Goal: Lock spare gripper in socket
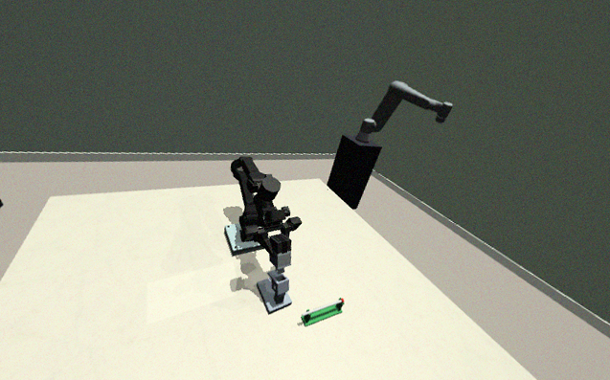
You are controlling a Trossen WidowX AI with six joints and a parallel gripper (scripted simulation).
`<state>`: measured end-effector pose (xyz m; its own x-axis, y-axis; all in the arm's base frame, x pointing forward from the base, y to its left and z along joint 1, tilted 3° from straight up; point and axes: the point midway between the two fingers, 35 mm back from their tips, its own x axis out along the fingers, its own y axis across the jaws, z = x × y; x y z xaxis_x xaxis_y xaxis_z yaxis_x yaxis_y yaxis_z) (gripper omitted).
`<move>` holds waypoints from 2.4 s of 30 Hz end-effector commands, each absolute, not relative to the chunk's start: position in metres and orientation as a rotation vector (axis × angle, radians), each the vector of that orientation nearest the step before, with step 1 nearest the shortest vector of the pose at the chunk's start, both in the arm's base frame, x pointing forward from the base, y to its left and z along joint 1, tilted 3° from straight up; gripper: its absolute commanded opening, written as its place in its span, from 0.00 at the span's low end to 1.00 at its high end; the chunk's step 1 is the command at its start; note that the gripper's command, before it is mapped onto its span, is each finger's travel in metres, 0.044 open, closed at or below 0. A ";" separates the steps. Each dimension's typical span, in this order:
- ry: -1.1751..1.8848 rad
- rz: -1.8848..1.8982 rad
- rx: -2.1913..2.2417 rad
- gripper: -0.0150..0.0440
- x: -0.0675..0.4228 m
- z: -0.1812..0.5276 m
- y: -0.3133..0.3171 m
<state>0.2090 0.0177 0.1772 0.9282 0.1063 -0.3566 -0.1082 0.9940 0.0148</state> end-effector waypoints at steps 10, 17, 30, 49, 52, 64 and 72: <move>0.355 0.111 0.000 0.25 0.218 0.163 0.019; 0.354 0.111 -0.001 0.25 0.222 0.155 0.019; 0.353 0.111 -0.002 0.25 0.230 0.138 0.021; 0.352 0.115 -0.007 0.25 0.232 0.132 0.021; 0.352 0.115 -0.007 0.39 0.232 0.132 0.021; 0.352 0.115 -0.007 0.92 0.232 0.132 0.021; 0.352 0.116 -0.007 1.00 0.229 0.138 0.021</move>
